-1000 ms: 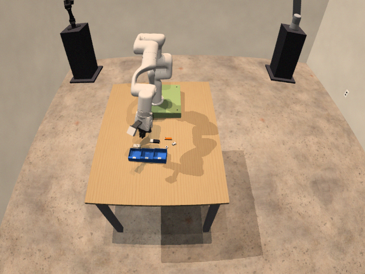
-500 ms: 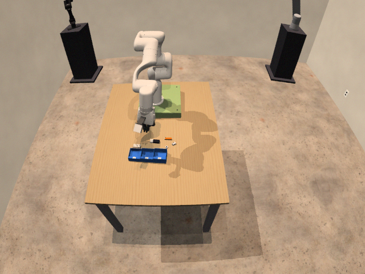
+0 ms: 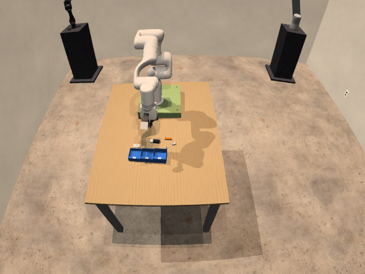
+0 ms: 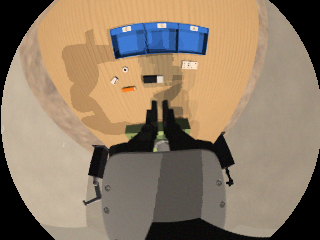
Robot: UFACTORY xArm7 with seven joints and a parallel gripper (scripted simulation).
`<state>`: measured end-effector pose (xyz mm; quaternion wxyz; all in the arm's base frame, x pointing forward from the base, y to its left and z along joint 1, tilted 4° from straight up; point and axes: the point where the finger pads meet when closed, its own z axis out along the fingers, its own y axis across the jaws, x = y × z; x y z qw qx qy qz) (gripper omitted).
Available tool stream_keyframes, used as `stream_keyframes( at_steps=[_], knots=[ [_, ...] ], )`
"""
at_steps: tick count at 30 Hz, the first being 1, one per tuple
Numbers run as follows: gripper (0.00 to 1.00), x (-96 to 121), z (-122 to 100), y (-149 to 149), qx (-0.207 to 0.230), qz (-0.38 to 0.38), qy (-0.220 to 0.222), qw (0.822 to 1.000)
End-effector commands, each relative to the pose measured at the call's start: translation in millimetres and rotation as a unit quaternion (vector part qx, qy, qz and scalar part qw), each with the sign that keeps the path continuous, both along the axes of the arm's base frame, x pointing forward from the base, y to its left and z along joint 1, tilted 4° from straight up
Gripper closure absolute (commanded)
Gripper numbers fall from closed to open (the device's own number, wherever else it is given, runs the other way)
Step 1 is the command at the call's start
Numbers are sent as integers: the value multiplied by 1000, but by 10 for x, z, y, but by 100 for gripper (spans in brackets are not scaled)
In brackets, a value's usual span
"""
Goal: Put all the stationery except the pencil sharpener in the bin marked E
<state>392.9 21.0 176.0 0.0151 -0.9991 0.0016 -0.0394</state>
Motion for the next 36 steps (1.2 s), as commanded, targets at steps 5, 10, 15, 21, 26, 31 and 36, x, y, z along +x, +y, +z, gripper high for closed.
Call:
stream_keyframes(
  at_steps=[5,10,15,21,26,31,36],
  knots=[
    [93,-216,-14,65,10,50,11,999],
    [93,-216,-14,66,10,50,11,999],
    [93,-216,-14,65,10,50,11,999],
    [93,-11,-219,-100,11,37,11,999],
    [93,245,-476,-307,11,37,11,999],
    [93,398,-629,-431,11,37,11,999],
    [93,633,-865,-624,11,37,11,999]
  ],
)
